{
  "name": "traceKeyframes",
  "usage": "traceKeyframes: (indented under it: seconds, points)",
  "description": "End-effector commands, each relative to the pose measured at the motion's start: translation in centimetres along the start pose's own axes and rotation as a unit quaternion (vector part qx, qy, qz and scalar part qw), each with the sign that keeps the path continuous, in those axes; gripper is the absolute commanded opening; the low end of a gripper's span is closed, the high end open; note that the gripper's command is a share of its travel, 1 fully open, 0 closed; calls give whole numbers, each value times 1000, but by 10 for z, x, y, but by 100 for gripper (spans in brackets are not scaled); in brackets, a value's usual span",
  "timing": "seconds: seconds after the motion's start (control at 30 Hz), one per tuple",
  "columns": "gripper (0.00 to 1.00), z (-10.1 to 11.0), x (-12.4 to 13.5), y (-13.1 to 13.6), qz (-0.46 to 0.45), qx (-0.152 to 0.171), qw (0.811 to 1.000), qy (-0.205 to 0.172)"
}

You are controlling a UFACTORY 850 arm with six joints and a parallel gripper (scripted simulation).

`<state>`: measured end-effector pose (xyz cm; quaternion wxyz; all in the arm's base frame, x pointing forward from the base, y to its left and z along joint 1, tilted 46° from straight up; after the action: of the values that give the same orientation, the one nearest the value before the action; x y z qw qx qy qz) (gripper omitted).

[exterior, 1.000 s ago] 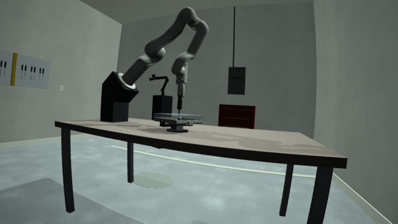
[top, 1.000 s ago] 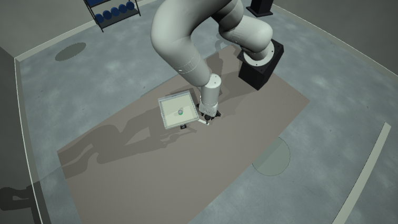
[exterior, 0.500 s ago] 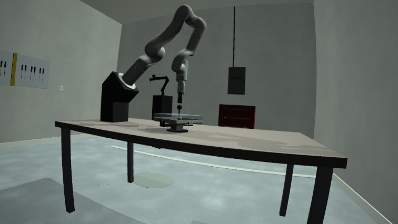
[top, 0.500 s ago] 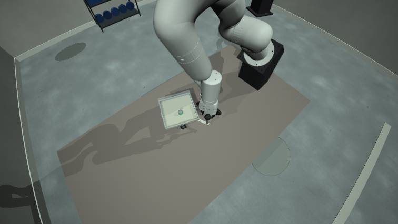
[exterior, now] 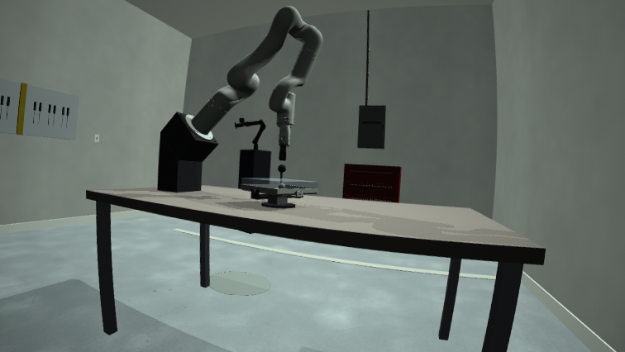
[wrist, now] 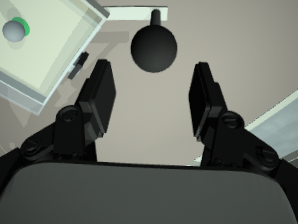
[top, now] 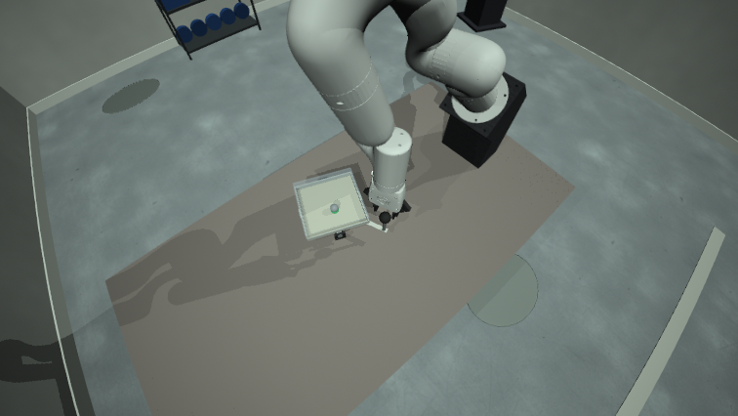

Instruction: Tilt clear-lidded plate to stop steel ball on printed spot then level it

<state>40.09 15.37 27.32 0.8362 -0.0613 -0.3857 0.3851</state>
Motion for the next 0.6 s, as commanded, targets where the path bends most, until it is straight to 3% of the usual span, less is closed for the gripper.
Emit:
traceKeyframes:
  seconds: [0.0, 0.03, 0.57]
  points:
    - [61, 0, 0, 0, 0, 0, 1000, 0]
    - [100, 0, 0, 0, 0, 0, 1000, 0]
    - [100, 0, 0, 0, 0, 0, 1000, 0]
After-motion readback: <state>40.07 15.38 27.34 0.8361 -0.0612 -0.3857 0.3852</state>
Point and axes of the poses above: the point where the finger pads meet when closed, its own z axis back along the fingers, its own y axis across the jaws, x = y × z, the point moved 2 cm from there along z, back along the fingers, and after that the axes turned 14 degrees about z, right-handed, at the moved point
